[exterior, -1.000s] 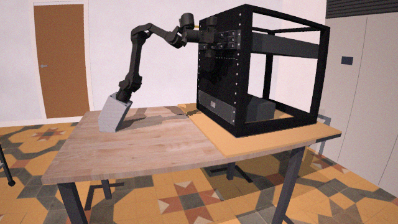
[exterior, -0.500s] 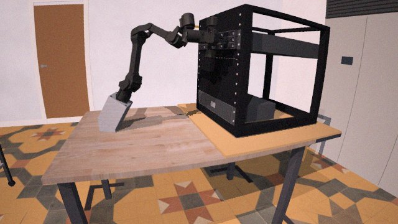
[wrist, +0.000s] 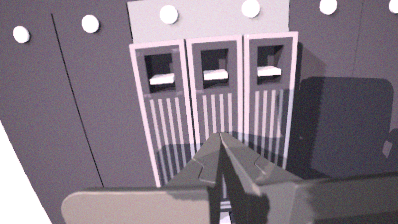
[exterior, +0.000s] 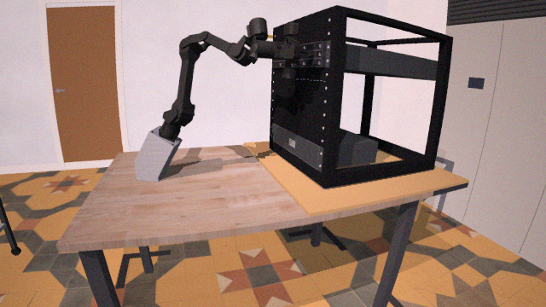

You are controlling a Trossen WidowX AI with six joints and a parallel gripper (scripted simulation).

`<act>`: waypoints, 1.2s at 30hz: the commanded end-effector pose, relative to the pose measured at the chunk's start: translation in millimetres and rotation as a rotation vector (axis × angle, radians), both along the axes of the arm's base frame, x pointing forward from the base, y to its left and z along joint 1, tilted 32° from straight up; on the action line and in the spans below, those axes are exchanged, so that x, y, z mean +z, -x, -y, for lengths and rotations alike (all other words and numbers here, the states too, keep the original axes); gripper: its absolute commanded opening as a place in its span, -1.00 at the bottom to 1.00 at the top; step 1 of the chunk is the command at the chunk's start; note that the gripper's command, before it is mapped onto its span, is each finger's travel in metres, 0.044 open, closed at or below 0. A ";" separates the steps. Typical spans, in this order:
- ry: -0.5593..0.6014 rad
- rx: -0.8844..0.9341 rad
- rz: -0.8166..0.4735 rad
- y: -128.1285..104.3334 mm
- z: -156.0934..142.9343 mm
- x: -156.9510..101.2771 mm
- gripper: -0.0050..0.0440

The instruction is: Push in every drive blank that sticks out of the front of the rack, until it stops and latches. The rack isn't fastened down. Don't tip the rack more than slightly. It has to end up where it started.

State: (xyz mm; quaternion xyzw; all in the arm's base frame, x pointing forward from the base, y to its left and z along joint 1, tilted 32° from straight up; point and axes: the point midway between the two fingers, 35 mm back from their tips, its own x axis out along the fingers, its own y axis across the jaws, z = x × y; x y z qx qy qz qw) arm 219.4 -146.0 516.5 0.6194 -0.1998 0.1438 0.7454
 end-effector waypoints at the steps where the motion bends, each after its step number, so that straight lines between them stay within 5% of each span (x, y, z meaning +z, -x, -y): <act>1: 0.027 -0.003 0.018 2.2 -5.6 11.4 -1.00; 36: 0.027 -0.003 0.018 -0.5 -5.6 13.1 -1.00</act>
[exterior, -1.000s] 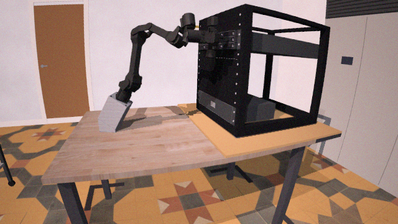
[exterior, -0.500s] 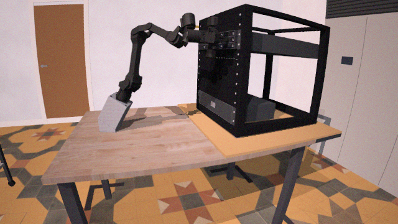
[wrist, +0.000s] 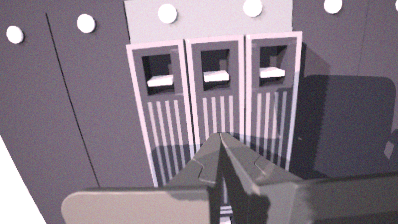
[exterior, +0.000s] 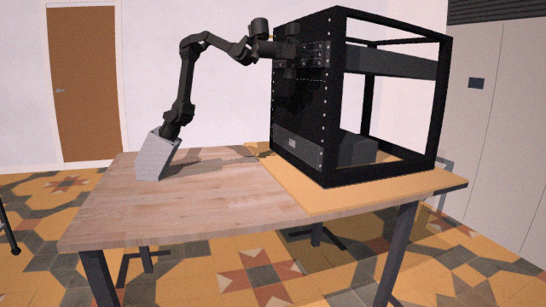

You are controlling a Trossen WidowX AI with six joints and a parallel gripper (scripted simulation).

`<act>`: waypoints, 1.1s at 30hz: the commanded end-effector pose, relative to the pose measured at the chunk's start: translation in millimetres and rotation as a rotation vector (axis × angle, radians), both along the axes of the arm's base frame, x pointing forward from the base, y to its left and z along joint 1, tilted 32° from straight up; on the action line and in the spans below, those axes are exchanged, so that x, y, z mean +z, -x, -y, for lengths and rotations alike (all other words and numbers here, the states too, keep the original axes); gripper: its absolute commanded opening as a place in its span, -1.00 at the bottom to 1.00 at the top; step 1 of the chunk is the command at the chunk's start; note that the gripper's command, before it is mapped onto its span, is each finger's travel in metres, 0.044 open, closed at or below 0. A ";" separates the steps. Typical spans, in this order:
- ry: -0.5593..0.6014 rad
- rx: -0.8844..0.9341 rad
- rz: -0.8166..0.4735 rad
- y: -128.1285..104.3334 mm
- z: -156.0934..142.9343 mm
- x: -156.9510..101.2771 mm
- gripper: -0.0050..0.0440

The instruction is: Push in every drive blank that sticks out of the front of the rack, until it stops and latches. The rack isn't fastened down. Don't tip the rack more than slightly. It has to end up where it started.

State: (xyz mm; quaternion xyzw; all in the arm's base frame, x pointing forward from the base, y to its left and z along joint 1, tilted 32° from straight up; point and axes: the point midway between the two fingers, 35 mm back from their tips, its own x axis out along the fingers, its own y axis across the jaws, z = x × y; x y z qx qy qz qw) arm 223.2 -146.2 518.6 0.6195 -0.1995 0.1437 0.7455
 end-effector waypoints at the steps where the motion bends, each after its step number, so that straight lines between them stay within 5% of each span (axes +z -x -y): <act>1: 0.028 -0.003 0.018 3.3 -5.7 11.0 -1.00; 33: 0.028 -0.003 0.018 0.8 -5.7 12.6 -1.00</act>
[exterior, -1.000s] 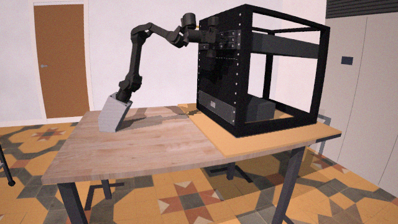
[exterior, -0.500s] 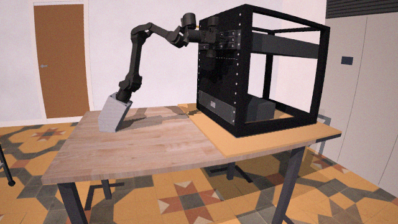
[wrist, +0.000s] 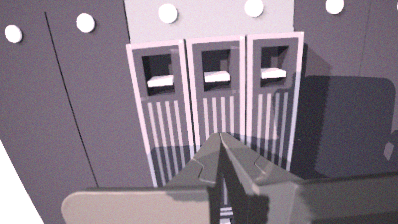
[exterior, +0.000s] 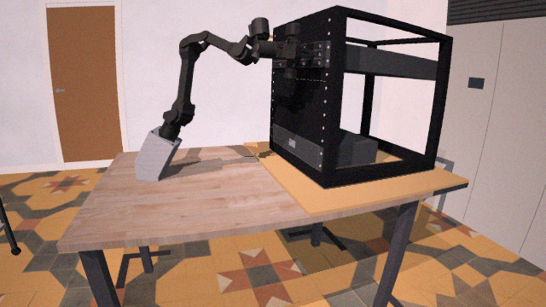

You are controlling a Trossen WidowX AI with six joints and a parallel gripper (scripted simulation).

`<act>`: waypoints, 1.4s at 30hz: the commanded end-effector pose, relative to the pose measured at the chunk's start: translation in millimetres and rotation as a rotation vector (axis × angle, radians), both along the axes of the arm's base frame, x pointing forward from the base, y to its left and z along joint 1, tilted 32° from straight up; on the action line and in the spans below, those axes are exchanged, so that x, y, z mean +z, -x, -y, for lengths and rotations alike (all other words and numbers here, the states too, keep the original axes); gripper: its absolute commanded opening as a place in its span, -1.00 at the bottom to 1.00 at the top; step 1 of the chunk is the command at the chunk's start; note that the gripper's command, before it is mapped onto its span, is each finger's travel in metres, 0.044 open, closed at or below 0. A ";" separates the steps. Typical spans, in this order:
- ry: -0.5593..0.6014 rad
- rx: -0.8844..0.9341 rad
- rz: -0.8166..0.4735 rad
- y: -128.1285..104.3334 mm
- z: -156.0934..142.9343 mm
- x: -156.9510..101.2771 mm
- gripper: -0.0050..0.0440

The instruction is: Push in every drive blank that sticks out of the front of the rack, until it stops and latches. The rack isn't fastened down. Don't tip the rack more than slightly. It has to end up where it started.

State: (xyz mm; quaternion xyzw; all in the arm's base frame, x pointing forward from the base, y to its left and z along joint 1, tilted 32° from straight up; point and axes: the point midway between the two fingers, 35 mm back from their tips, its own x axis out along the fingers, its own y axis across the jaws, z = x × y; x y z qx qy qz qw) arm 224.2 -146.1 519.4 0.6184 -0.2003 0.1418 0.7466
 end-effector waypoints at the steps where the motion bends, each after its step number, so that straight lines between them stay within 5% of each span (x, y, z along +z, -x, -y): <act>1: 0.025 0.002 0.020 1.7 -5.6 11.9 -1.00; 26: 0.025 0.002 0.020 3.5 -5.6 10.9 -1.00; 42: 0.025 0.002 0.020 46.0 -6.8 -13.1 -1.00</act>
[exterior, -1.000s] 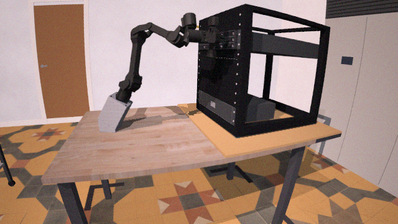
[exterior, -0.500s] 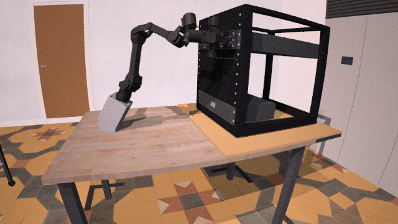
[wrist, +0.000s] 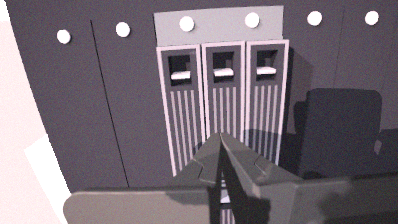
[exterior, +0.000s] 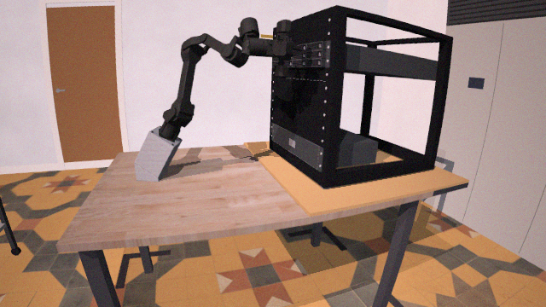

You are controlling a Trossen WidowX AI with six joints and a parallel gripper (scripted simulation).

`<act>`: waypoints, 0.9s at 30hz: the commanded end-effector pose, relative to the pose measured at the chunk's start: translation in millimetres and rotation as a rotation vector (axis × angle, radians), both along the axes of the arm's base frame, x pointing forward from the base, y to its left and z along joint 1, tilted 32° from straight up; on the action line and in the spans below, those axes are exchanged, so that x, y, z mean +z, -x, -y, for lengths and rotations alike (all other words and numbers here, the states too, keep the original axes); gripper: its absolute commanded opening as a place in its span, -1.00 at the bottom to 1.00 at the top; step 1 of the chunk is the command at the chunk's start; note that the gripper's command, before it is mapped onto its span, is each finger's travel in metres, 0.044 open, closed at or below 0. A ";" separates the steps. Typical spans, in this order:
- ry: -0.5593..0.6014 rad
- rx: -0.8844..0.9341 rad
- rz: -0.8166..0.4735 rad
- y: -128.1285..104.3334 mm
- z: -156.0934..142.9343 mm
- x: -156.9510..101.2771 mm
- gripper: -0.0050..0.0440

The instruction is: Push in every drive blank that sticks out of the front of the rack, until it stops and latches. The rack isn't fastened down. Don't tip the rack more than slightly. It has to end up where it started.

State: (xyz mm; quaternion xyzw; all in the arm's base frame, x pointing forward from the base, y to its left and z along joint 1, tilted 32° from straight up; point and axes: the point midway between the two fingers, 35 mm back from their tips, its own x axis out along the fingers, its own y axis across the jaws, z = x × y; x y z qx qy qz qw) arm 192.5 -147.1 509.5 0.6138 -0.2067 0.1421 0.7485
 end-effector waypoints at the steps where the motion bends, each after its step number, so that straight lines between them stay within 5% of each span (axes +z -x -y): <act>1: 0.018 0.011 0.009 16.6 -7.8 -4.5 -1.00; 27: 0.018 0.011 0.009 7.4 -1.0 -42.5 -1.00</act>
